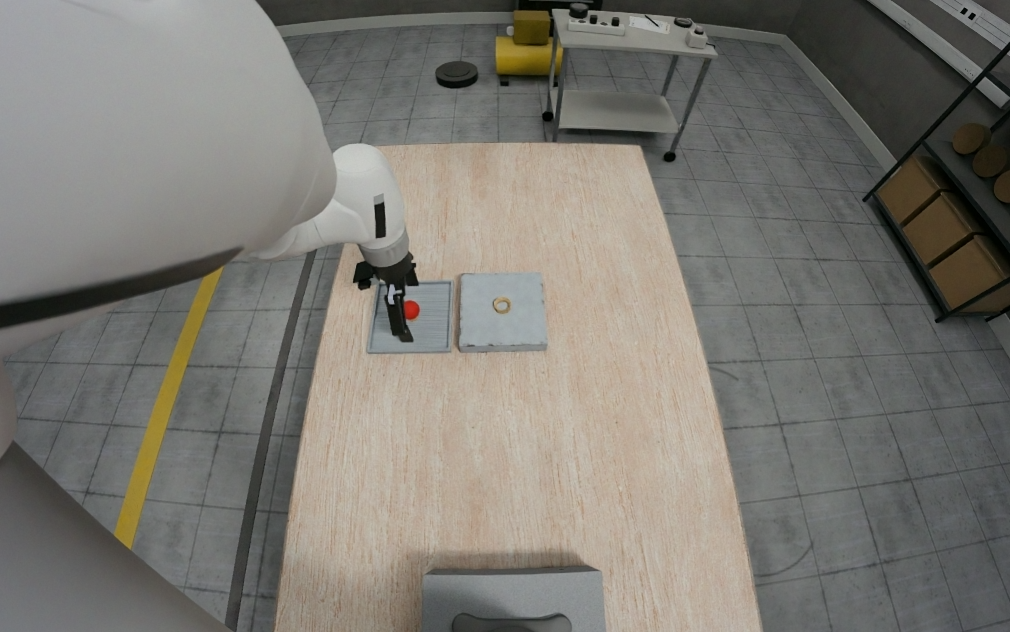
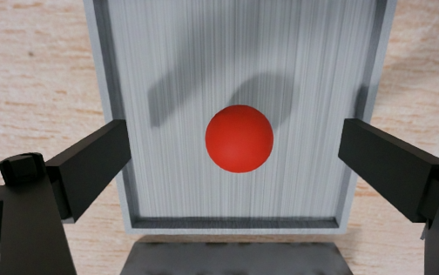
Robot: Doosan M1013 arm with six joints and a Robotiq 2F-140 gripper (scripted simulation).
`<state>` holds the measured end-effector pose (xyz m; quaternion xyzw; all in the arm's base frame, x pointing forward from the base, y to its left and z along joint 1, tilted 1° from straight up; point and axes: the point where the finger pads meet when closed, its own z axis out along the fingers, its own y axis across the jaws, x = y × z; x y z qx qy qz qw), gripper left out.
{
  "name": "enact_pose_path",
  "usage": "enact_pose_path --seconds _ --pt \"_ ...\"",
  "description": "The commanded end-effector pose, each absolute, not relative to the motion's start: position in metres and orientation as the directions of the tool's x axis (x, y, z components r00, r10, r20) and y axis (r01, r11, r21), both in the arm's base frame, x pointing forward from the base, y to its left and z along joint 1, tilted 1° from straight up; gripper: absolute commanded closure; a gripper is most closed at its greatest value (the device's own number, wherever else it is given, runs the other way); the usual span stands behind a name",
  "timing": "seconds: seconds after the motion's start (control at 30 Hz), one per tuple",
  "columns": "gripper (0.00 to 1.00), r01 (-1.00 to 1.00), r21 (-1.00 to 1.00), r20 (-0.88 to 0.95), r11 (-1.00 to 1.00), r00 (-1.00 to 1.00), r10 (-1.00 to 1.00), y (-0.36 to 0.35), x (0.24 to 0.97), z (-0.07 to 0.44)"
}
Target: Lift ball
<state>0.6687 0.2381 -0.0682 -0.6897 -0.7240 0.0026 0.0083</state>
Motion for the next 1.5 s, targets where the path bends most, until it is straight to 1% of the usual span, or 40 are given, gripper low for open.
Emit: enact_pose_path --seconds 0.0,0.23,0.27,0.83,0.93,1.07,1.13,1.23,1.47 --pt "0.00 0.999 -0.012 0.010 0.048 -0.048 0.999 0.239 0.670 -0.067" --pt "0.00 0.999 -0.012 0.010 0.048 -0.048 0.999 0.239 0.670 -0.067" --pt "0.90 0.999 -0.012 0.010 0.048 -0.048 0.999 0.239 0.670 -0.067" --pt "0.90 0.999 -0.012 0.010 0.048 -0.048 0.999 0.239 0.670 -0.067" --pt "0.90 0.999 -0.012 0.010 0.048 -0.048 0.999 0.239 0.671 -0.051" --pt "0.90 0.999 -0.012 0.010 0.048 -0.048 0.999 0.239 0.672 -0.005" --pt "0.90 0.999 -0.012 0.010 0.048 -0.048 0.999 0.239 0.672 -0.005" --pt "0.90 0.999 -0.012 0.010 0.048 -0.048 0.999 0.238 0.672 0.011" --pt "0.90 0.999 -0.012 0.010 0.048 -0.048 0.999 0.238 0.672 0.012"
